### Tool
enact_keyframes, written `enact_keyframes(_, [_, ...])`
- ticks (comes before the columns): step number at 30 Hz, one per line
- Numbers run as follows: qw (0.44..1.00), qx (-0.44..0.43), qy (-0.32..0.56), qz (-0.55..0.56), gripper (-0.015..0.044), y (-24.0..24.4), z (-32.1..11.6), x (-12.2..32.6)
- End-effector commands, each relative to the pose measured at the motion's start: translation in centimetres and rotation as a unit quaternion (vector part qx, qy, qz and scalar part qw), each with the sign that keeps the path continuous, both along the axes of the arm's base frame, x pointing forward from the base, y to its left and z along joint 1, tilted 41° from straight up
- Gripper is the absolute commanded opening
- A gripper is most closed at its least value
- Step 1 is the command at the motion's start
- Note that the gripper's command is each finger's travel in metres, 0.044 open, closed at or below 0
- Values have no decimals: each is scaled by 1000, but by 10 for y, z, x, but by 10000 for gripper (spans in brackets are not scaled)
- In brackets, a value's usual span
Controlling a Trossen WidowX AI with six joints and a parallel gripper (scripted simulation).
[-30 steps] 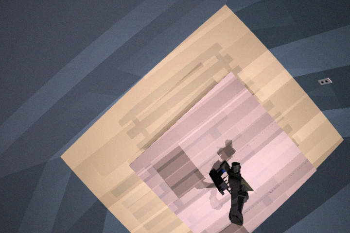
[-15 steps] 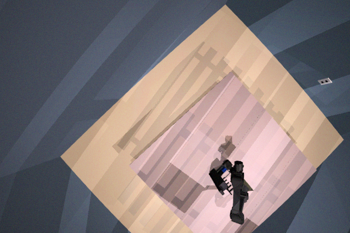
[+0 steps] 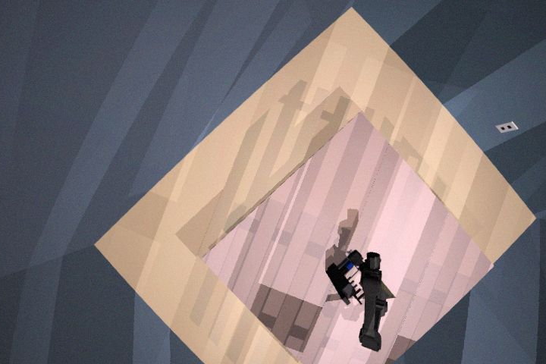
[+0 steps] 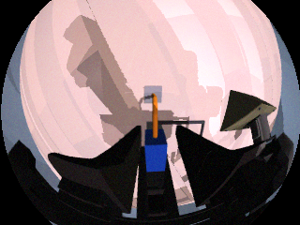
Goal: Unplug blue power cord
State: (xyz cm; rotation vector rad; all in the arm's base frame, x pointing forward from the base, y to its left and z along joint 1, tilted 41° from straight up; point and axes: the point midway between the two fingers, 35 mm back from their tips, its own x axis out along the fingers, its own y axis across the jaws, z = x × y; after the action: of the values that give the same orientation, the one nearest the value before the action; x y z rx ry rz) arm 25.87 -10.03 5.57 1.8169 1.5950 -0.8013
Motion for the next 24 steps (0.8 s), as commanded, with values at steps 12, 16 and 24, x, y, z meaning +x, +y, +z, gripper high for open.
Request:
enact_keyframes(12, [1000, 1, -1, 0, 160, 17, 16, 2])
enact_keyframes(16, [1000, 1, -1, 0, 160, 22, 20, 2])
enact_keyframes(24, [1000, 2, -1, 0, 160, 29, 25, 2])
